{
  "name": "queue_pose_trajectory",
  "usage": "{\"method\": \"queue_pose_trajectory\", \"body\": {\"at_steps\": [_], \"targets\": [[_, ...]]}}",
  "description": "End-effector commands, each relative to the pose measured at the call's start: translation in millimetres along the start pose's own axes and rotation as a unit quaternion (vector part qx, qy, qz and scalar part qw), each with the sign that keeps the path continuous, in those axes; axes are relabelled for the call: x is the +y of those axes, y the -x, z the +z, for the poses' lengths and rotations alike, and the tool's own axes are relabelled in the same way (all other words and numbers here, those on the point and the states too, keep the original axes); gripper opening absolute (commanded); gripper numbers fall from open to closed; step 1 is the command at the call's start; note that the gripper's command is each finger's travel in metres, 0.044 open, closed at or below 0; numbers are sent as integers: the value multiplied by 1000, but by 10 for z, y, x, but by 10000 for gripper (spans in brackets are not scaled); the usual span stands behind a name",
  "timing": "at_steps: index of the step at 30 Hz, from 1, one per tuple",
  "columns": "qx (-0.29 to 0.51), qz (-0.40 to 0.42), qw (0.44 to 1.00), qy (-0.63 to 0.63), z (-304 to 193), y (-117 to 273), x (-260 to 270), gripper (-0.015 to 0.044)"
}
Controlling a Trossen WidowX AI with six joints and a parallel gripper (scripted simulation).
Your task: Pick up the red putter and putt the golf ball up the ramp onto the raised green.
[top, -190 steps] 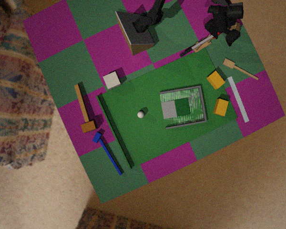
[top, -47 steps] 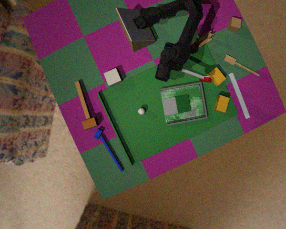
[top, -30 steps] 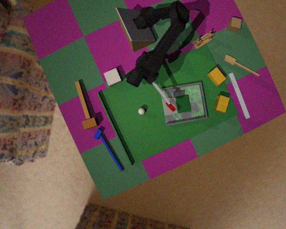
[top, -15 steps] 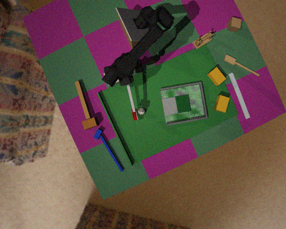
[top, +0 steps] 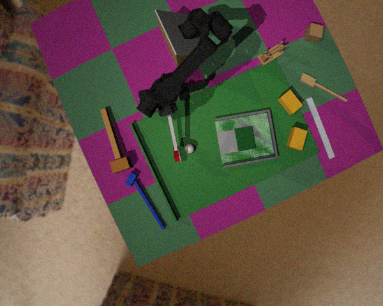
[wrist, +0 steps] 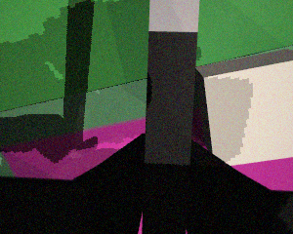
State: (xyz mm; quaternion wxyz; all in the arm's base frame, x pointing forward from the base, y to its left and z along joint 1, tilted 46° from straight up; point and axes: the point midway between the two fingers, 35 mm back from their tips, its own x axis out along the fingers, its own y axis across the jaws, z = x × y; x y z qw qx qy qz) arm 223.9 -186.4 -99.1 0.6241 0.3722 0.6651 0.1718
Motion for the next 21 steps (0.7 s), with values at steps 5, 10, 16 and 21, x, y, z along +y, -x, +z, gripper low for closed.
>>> {"method": "queue_pose_trajectory", "body": {"at_steps": [5,10,16,21], "targets": [[-5,1,1000,-2,7,-135,4,0],[-5,1,1000,-2,10,-210,4,0],[-5,1,1000,-2,11,-307,4,0],[-5,1,1000,-2,10,-387,6,0]]}}
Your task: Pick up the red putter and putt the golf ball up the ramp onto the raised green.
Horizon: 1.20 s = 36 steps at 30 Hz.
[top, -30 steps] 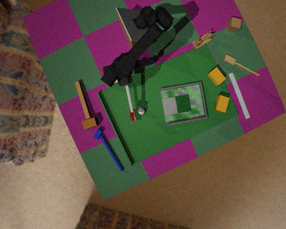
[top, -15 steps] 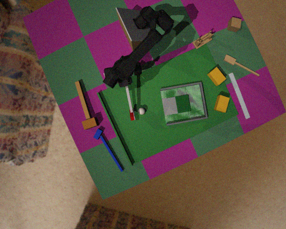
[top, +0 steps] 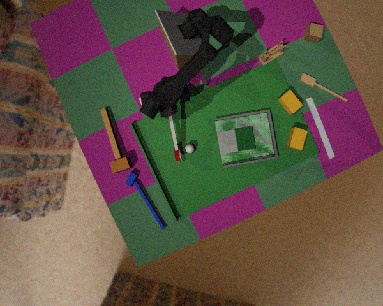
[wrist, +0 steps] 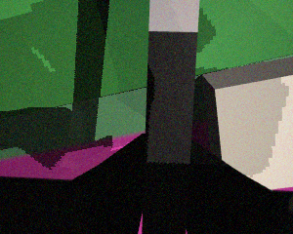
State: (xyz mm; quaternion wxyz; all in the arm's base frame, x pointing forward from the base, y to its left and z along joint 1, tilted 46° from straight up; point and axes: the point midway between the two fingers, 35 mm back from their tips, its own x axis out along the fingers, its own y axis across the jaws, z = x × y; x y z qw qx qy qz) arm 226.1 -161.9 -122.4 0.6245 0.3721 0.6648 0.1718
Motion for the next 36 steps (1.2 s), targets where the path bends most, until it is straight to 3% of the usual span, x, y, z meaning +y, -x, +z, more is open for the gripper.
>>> {"method": "queue_pose_trajectory", "body": {"at_steps": [1,29,36], "targets": [[-4,1,1000,-2,9,-61,0,0],[-5,0,1000,-2,6,-66,-302,0],[-4,0,1000,-4,54,-50,63,0]]}}
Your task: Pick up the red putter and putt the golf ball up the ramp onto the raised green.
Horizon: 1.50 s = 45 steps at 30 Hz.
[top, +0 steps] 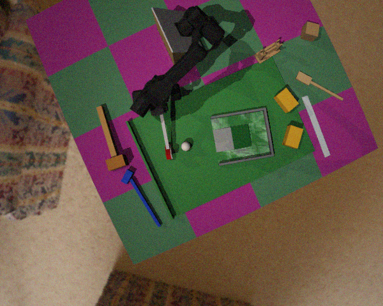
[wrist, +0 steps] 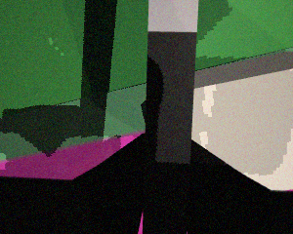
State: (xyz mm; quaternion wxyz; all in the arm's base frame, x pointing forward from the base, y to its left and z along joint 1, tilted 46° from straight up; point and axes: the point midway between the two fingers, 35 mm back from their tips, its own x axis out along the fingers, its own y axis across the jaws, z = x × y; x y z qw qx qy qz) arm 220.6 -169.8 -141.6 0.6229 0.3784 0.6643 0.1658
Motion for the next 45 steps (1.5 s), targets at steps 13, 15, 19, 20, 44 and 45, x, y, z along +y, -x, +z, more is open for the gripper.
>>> {"method": "queue_pose_trajectory", "body": {"at_steps": [13,15,19,20,44,45], "targets": [[-1,4,1000,6,-2,3,1286,0],[-1,3,1000,6,3,49,1284,0],[-1,3,1000,6,14,246,1278,0],[-1,2,1000,6,14,309,1277,0],[2,4,1000,3,-6,498,1280,0],[2,4,1000,3,-6,498,1280,0]]}}
